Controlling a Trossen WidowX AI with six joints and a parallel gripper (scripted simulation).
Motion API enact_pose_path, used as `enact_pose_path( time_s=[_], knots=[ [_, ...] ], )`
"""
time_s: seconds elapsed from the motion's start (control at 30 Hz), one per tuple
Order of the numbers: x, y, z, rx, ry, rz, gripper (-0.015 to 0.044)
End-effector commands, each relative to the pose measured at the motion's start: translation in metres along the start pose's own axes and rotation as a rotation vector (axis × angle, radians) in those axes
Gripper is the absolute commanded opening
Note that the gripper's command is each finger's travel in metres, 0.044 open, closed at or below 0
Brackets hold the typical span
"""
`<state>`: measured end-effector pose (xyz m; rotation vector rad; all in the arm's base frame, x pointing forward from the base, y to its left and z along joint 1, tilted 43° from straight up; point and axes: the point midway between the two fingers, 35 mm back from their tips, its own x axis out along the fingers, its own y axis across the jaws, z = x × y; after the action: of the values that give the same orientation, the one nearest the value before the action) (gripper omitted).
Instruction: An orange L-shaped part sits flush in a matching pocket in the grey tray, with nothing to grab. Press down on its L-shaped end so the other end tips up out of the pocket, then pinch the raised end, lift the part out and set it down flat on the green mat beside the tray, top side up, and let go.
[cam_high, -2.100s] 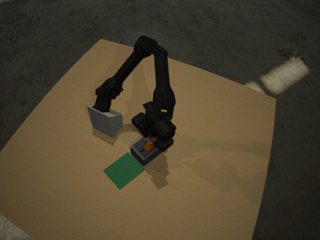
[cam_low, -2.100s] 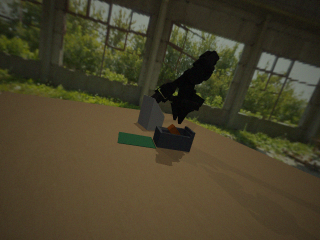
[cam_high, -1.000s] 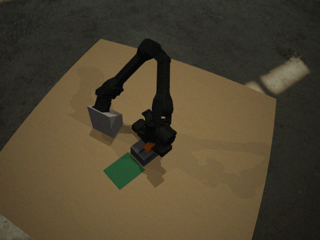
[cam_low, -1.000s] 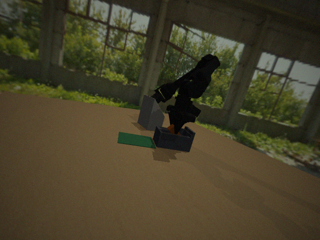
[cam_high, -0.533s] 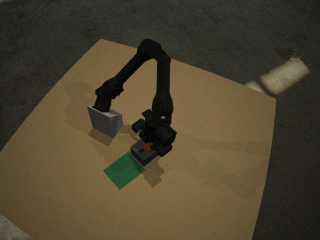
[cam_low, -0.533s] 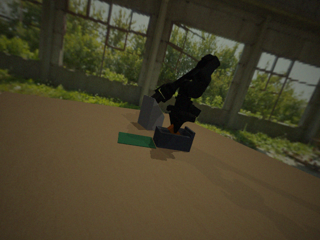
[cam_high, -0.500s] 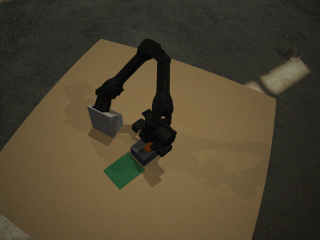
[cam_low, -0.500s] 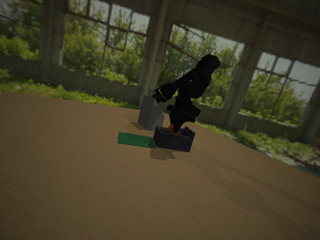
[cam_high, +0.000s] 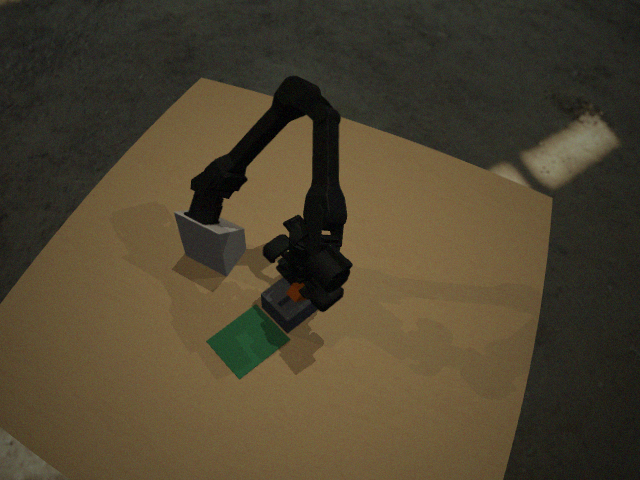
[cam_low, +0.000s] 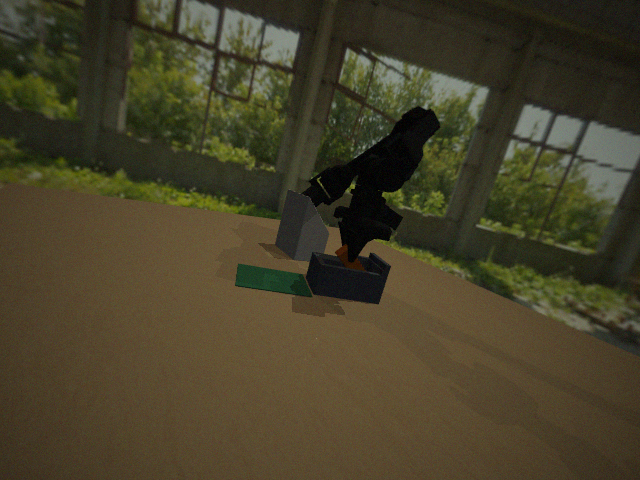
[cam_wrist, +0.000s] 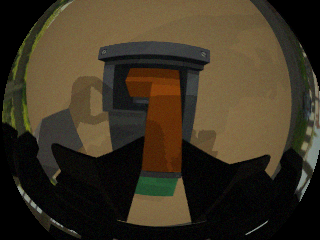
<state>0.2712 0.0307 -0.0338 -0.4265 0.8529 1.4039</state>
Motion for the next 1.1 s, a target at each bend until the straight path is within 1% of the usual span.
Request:
enact_pose_path(
  time_s=[0.0, 1.07],
  knots=[
    [-0.008, -0.002, 0.0, -0.006, 0.002, -0.005, 0.0],
    [-0.059, -0.001, 0.0, -0.003, 0.002, -0.004, 0.0]
  ],
)
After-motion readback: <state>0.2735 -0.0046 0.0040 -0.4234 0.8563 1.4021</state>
